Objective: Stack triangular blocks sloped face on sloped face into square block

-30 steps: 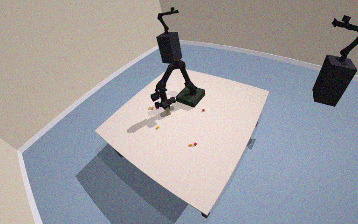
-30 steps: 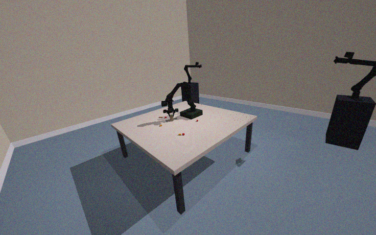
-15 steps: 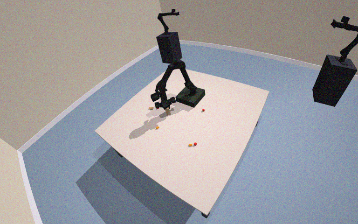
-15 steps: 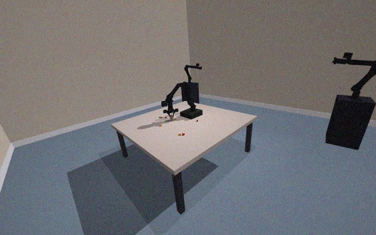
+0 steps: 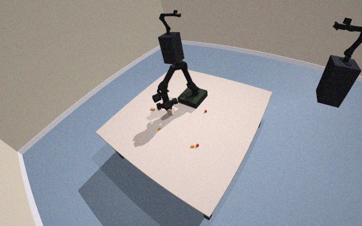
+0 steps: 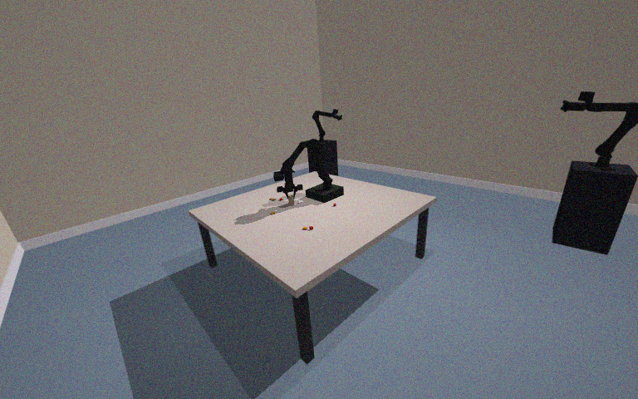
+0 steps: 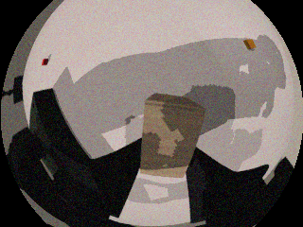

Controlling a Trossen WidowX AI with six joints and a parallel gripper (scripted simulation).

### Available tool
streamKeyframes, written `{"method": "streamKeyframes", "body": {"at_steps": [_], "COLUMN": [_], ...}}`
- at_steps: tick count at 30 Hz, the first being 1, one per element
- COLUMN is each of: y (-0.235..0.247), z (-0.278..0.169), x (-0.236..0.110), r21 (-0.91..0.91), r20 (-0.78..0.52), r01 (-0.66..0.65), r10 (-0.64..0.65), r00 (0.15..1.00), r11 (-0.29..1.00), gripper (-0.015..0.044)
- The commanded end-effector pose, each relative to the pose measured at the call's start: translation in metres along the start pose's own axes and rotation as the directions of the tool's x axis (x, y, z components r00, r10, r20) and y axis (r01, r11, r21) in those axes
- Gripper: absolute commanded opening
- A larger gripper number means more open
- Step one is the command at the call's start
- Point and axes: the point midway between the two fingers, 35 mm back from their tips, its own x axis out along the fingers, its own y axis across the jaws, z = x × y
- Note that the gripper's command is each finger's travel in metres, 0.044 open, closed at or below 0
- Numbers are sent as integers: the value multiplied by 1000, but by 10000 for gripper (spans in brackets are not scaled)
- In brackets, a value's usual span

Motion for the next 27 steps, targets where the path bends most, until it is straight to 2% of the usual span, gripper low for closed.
{"method": "streamKeyframes", "body": {"at_steps": [1,15,23,25,27], "y": [0,0,-1,-3,-6], "z": [0,0,0,1,2], "x": [0,0,-2,-19,-50], "r21": [0,0,0,0,0], "r20": [0,0,0,0,0], "r01": [0,0,0,1,1], "r10": [0,0,0,-1,-1], "r00": [1000,1000,1000,1000,1000], "r11": [1000,1000,1000,1000,1000], "gripper": [79,440,440,440,440]}}
